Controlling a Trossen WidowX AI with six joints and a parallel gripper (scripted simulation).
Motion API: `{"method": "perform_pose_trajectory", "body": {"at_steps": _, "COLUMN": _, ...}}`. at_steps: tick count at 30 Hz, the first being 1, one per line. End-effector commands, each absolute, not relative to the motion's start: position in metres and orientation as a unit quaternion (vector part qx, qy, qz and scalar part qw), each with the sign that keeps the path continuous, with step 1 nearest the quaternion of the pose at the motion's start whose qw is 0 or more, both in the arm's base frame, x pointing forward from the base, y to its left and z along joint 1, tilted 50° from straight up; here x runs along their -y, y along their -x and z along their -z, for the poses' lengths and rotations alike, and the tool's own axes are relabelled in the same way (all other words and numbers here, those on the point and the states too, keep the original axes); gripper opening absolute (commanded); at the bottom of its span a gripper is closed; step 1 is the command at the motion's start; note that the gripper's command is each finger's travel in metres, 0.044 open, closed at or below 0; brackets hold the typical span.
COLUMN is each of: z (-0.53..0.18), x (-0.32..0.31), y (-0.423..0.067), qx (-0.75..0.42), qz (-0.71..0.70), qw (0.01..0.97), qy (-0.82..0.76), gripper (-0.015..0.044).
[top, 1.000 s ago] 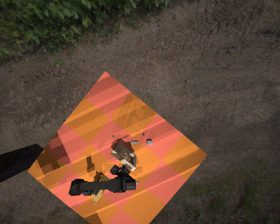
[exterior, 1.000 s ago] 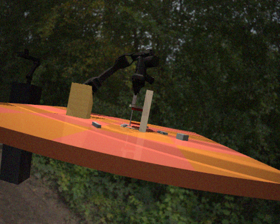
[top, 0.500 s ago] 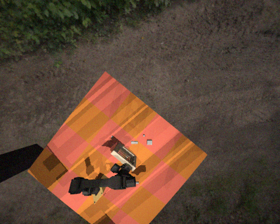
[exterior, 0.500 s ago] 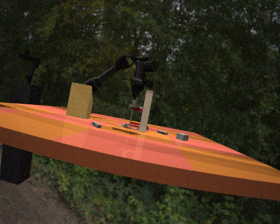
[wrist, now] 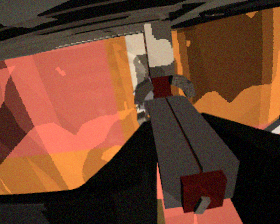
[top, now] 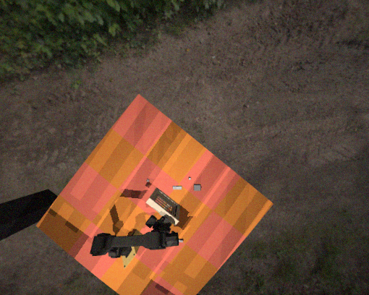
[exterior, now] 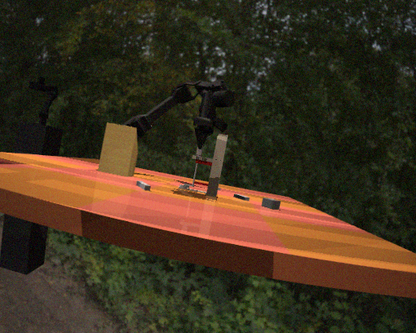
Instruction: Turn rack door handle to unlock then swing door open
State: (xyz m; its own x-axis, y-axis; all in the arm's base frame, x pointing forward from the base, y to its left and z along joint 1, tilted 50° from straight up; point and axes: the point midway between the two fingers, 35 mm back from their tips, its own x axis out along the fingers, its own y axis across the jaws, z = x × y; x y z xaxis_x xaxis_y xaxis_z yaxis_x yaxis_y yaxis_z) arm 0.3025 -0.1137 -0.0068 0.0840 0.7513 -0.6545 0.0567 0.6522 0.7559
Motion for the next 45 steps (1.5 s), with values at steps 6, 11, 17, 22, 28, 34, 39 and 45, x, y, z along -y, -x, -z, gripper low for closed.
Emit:
{"method": "perform_pose_trajectory", "body": {"at_steps": 6, "z": 0.0073, "x": 0.113, "y": -0.3021, "qx": -0.628, "qz": -0.251, "qw": 0.655, "qy": -0.337, "gripper": 0.0024}}
{"method": "perform_pose_trajectory", "body": {"at_steps": 11, "z": 0.0073, "x": 0.113, "y": -0.3021, "qx": -0.654, "qz": -0.175, "qw": 0.61, "qy": -0.412, "gripper": 0.0024}}
{"method": "perform_pose_trajectory", "body": {"at_steps": 17, "z": 0.0073, "x": 0.113, "y": -0.3021, "qx": -0.672, "qz": -0.077, "qw": 0.543, "qy": -0.497, "gripper": 0.0024}}
{"method": "perform_pose_trajectory", "body": {"at_steps": 22, "z": 0.0073, "x": 0.113, "y": -0.3021, "qx": -0.677, "qz": 0.006, "qw": 0.478, "qy": -0.56, "gripper": 0.0024}}
{"method": "perform_pose_trajectory", "body": {"at_steps": 28, "z": 0.0073, "x": 0.113, "y": -0.3021, "qx": -0.668, "qz": 0.106, "qw": 0.39, "qy": -0.625, "gripper": 0.0024}}
{"method": "perform_pose_trajectory", "body": {"at_steps": 34, "z": 0.0073, "x": 0.113, "y": -0.3021, "qx": -0.645, "qz": 0.203, "qw": 0.294, "qy": -0.675, "gripper": 0.0024}}
{"method": "perform_pose_trajectory", "body": {"at_steps": 39, "z": 0.0073, "x": 0.113, "y": -0.3021, "qx": -0.616, "qz": 0.281, "qw": 0.208, "qy": -0.706, "gripper": 0.0024}}
{"method": "perform_pose_trajectory", "body": {"at_steps": 45, "z": 0.0073, "x": 0.113, "y": -0.3021, "qx": -0.574, "qz": 0.359, "qw": 0.114, "qy": -0.727, "gripper": 0.0024}}
